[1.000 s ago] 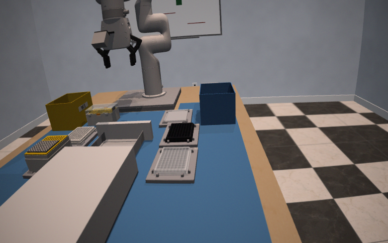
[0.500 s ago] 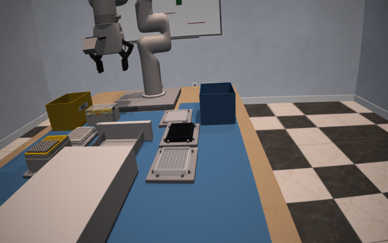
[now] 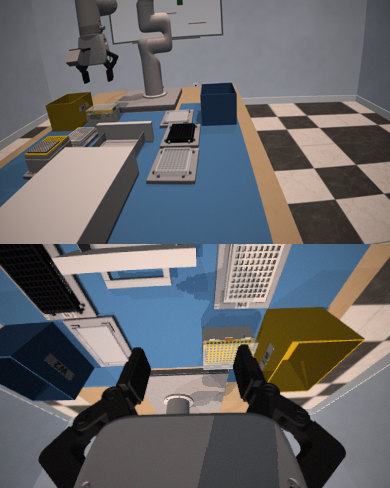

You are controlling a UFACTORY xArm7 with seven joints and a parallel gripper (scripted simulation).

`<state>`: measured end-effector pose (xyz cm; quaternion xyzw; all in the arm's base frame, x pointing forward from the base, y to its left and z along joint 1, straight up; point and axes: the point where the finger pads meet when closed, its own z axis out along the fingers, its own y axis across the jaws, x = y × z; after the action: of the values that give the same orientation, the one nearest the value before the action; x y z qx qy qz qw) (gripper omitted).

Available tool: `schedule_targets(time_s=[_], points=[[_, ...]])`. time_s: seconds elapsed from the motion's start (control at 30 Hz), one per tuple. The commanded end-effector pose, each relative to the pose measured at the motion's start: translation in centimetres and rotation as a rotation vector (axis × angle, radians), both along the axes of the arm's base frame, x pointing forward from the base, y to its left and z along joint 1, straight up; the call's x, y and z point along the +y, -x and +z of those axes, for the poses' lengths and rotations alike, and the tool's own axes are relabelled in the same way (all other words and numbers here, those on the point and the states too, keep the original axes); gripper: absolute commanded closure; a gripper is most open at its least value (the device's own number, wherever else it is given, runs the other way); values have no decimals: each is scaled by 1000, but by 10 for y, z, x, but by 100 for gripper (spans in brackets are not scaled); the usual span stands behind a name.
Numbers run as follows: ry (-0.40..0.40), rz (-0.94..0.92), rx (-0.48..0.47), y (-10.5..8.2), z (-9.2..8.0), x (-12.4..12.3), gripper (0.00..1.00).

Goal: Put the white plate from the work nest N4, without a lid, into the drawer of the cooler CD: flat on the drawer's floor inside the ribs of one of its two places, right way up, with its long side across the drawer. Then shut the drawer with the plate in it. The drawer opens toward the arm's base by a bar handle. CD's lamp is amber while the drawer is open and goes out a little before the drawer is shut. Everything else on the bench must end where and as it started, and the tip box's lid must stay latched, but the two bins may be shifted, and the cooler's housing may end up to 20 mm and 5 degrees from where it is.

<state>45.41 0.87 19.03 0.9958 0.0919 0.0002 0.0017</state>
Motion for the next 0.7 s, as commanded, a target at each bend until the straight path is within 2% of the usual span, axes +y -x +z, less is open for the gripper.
schedule_targets(time_s=[0.0,0.1,0.6,0.67], points=[[-3,1,-3,-12,-10,-19,0],[-3,1,-3,-14,-12,-23,0],[-3,1,-3,-45,-44,-84,0],[-3,1,-3,-45,-44,-84,0]])
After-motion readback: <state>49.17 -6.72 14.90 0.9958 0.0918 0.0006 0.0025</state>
